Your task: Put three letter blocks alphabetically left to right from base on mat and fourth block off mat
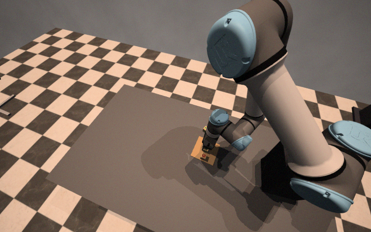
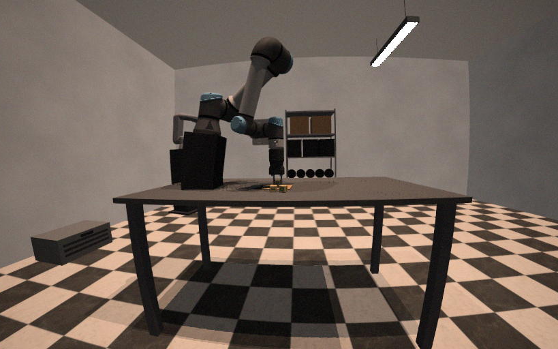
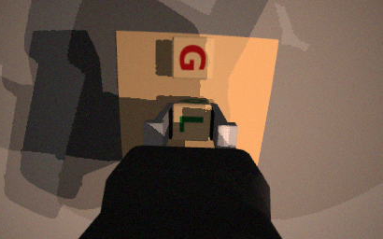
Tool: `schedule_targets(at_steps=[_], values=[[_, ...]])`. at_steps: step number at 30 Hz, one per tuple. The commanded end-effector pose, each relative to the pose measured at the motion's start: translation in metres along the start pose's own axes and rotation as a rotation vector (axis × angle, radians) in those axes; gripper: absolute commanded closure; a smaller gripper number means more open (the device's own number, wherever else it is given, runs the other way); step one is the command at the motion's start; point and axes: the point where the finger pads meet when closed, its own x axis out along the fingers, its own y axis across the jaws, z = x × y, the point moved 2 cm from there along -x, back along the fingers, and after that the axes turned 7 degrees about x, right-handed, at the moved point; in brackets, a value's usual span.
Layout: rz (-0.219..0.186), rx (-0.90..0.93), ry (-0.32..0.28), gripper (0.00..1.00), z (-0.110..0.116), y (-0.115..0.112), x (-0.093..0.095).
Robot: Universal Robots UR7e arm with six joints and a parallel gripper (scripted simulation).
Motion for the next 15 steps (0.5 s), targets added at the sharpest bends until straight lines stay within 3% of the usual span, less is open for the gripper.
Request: schedule_targets(at_steps=[1,6,7,11,15], values=[[0.002,-0.001,-0.001,0.37,0.0000,0.0014,0.0003],[0.002,-0.001,-0.001,0.31,0.0000,0.0014,0.0003],[0.002,-0.001,-0.001,0.25,0.0000,0.0014,0.0003],[0.002,-0.001,-0.001,0.25,0.0000,0.0014,0.0003],[0.002,-0.001,-0.001,0.13,0.0000,0.0014,0.0003]])
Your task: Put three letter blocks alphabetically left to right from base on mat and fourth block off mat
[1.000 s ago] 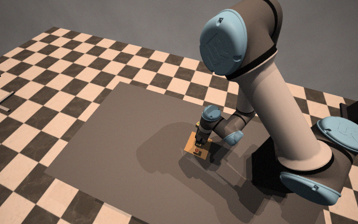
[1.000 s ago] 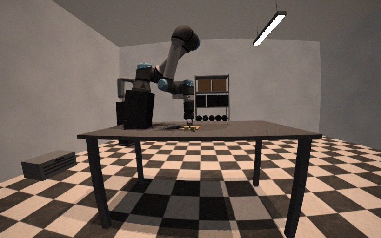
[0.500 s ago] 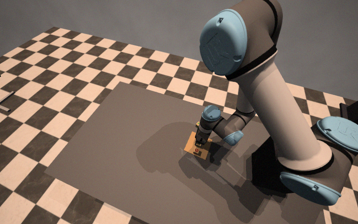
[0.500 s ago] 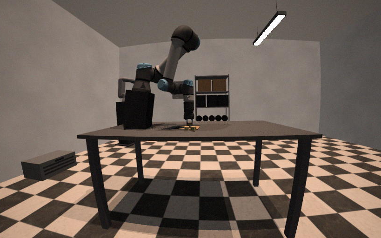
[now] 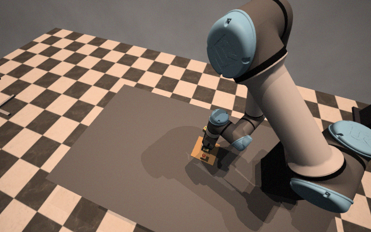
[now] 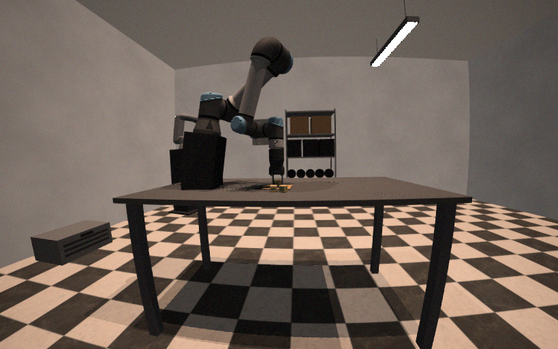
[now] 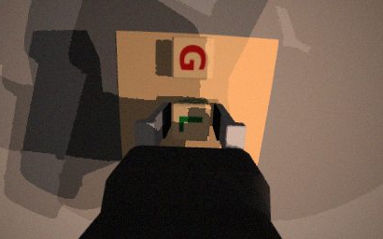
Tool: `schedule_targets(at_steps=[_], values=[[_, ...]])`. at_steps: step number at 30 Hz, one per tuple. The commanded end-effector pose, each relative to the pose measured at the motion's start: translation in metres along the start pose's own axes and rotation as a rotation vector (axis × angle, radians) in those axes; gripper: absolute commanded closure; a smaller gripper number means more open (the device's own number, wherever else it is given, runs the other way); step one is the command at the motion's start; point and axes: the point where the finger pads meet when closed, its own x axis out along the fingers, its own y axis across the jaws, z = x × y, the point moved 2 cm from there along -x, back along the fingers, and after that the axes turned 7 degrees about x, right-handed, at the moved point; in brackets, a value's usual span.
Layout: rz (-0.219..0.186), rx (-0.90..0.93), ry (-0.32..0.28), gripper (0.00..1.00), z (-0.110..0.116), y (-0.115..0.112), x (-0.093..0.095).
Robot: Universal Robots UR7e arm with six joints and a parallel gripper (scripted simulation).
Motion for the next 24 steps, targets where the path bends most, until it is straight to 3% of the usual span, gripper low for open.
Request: schedule_targets(at_steps=[1,14,24], values=[[0.002,-0.001,-0.001,0.13,0.000,0.001,0.000],[0.003,-0.001,-0.001,0.13,0.000,0.001,-0.001],[0.000,0.001,-0.001,0.13,0.000,0.000,-0.020]])
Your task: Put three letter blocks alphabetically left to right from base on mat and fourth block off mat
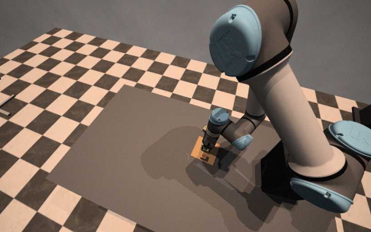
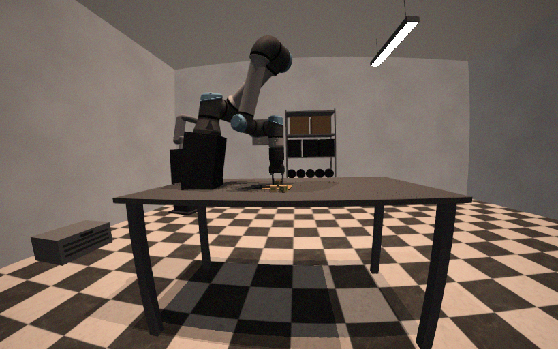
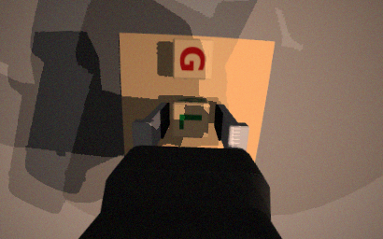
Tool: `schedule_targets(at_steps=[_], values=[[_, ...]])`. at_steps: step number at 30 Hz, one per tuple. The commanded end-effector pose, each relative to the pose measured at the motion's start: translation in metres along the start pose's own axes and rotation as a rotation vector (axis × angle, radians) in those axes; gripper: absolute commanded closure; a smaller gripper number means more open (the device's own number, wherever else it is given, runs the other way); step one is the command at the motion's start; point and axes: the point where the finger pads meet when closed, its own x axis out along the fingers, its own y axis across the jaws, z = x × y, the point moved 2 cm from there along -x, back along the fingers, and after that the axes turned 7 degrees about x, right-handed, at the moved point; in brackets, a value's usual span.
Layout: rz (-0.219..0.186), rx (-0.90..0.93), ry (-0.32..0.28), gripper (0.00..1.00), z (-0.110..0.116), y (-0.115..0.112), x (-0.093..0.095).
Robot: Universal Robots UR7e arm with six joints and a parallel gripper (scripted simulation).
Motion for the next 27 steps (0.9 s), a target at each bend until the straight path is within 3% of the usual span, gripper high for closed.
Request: schedule_targets(at_steps=[1,18,27], values=[[0.000,0.002,-0.001,0.13,0.001,-0.001,-0.016],[0.000,0.002,0.000,0.13,0.001,-0.001,-0.069],[0.000,0.001,0.000,0.13,0.000,-0.001,-0.081]])
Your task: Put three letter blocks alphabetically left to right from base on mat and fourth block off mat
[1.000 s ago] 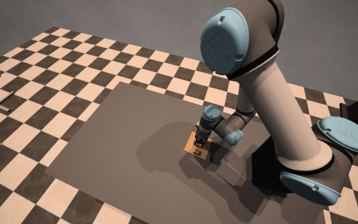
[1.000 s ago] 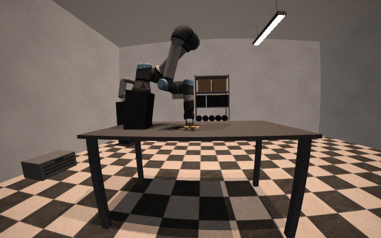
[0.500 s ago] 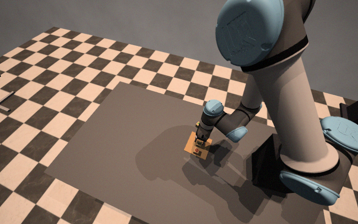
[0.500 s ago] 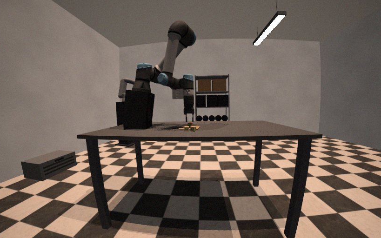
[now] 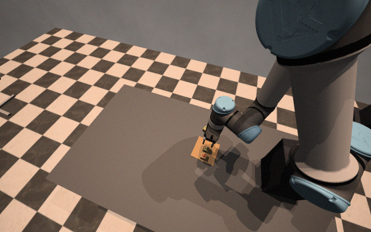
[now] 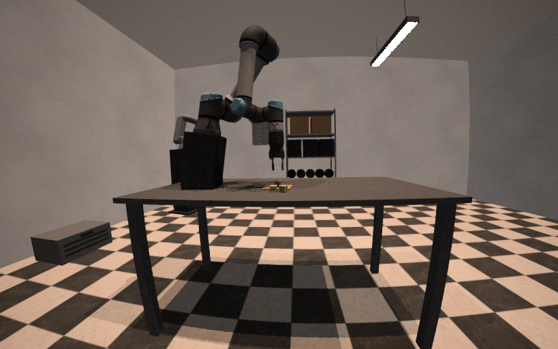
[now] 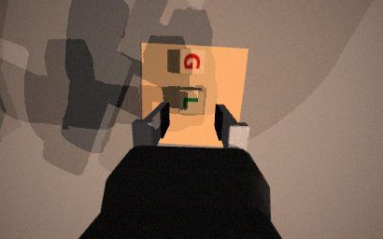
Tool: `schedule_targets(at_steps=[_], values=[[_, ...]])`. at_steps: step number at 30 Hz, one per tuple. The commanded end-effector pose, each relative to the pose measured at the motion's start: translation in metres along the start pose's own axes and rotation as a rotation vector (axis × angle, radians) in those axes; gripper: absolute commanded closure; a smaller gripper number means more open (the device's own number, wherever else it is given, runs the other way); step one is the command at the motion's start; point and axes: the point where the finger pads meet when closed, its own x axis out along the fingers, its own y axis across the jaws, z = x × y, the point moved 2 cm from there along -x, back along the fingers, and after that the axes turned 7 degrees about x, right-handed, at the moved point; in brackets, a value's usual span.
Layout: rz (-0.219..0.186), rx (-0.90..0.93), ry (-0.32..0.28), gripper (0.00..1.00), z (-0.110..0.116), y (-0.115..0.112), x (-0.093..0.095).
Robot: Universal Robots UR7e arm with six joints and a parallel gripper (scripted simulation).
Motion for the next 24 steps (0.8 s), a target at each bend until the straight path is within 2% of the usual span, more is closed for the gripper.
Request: schedule_targets(at_steps=[1,6,7,24], values=[[-0.006,0.001,0.003,0.13,-0.0006,-0.0025,-0.0058],[-0.004,0.001,0.002,0.13,-0.0003,-0.0012,-0.0071],[-0.004,0.001,0.002,0.00,-0.0002,-0.0010,-0.0071],[-0.005,0.001,0.003,0.00,-0.0004,-0.0015,-0.0064]])
